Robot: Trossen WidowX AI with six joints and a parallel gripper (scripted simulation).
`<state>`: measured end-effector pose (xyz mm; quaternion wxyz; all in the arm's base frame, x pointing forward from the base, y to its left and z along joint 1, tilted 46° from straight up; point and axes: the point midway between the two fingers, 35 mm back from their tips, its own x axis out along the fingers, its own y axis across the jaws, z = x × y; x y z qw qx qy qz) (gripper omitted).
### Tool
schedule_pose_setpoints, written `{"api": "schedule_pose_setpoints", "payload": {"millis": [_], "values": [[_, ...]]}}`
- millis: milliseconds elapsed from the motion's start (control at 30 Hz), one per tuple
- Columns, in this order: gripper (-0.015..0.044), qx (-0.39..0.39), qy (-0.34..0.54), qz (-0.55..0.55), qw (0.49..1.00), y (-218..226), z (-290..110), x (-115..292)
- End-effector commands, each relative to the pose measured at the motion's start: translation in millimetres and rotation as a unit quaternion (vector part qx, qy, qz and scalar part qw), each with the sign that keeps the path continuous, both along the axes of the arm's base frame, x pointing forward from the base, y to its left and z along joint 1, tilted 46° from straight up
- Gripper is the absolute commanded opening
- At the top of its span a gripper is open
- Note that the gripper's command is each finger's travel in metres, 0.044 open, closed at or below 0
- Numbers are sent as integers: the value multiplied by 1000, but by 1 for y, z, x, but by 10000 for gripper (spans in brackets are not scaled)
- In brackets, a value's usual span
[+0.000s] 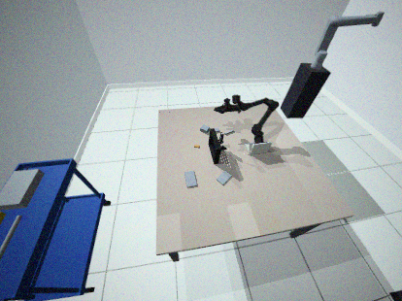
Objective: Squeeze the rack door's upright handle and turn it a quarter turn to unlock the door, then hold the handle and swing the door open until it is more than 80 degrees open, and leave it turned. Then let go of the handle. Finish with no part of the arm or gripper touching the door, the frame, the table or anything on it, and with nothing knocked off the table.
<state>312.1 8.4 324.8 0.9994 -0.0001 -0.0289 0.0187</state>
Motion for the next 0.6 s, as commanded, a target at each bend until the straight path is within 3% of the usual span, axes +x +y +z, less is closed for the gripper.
{"api": "schedule_pose_setpoints", "payload": {"millis": [0,133,567], "values": [[374,1,3,0,1000,0,-1,1],[289,18,55,-2,998,6,-16,12],[289,44,249,-31,967,34,-76,38]]}}
